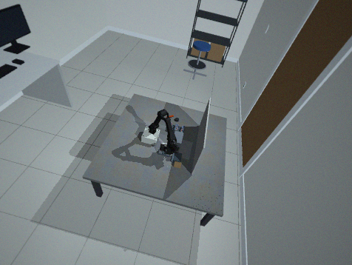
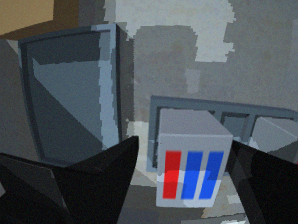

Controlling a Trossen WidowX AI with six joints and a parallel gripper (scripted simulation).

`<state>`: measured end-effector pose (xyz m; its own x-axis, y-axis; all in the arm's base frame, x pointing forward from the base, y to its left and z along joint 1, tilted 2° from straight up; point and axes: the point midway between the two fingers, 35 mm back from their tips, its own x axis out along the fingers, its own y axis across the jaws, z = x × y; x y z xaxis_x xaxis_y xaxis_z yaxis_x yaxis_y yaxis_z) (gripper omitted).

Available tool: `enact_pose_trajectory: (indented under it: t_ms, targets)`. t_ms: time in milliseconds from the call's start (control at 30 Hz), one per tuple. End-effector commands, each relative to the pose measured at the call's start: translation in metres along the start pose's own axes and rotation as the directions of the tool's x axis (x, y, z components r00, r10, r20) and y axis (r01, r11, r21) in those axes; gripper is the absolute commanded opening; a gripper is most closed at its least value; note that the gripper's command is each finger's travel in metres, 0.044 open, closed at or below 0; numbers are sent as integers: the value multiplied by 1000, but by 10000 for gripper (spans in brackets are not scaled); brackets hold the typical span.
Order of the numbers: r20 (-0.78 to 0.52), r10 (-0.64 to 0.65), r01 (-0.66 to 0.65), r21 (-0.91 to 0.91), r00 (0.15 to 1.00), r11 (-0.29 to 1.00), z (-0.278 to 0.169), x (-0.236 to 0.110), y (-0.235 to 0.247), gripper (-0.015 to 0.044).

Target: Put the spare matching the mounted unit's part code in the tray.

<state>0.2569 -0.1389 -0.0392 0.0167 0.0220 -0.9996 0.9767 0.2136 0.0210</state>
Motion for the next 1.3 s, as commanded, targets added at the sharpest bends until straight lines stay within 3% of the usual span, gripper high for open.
enact_pose_trajectory:
  t_ms: [0, 700, 867, 1133, 1267]
  targets:
    - [-4, -3, 3, 5, 1000, 1000, -2, 1, -2, 300]
    - [-4, -3, 3, 5, 1000, 1000, -2, 1, -2, 300]
    - [-2, -2, 2, 0, 1000, 1000, -1, 1, -1, 169]
    - [-2, -2, 2, 0, 1000, 1000, -1, 1, -1, 115]
    - [-2, -2, 2, 0, 1000, 1000, -1, 1, -1, 10]
